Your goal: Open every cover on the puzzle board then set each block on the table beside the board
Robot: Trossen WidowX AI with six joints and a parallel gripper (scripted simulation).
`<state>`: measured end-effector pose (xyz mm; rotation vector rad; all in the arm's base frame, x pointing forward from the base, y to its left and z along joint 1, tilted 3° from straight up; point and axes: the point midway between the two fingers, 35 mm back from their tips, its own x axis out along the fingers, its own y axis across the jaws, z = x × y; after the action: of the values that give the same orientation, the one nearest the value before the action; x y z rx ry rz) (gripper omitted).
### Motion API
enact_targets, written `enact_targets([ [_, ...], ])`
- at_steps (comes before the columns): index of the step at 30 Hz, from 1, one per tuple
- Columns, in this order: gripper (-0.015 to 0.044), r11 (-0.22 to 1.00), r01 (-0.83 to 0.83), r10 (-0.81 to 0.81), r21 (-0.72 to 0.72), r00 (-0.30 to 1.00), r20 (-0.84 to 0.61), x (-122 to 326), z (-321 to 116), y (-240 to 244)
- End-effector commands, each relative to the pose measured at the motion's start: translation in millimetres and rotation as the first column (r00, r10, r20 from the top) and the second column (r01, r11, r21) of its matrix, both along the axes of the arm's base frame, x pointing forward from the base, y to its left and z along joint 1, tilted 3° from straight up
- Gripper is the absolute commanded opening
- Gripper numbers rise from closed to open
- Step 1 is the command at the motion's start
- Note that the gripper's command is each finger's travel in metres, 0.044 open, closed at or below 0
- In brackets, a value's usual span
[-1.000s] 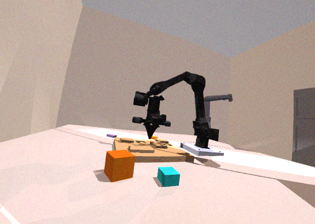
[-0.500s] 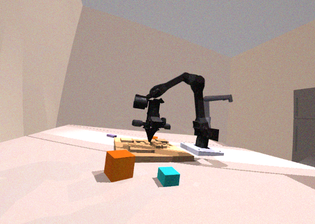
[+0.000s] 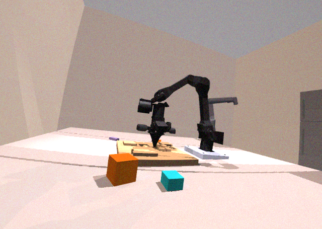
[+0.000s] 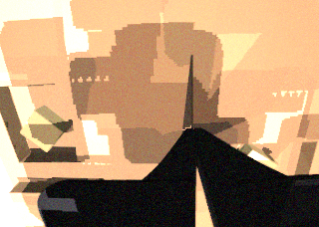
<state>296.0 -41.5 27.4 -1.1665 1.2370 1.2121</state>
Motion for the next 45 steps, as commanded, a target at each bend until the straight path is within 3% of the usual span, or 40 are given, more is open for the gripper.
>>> enact_targets([
  [1,0.0,1.0,-0.002,0.002,0.002,1.0,0.003,-6,1,-1],
  [45,0.0,1.0,-0.002,0.002,0.002,1.0,-0.002,-53,1,3],
])
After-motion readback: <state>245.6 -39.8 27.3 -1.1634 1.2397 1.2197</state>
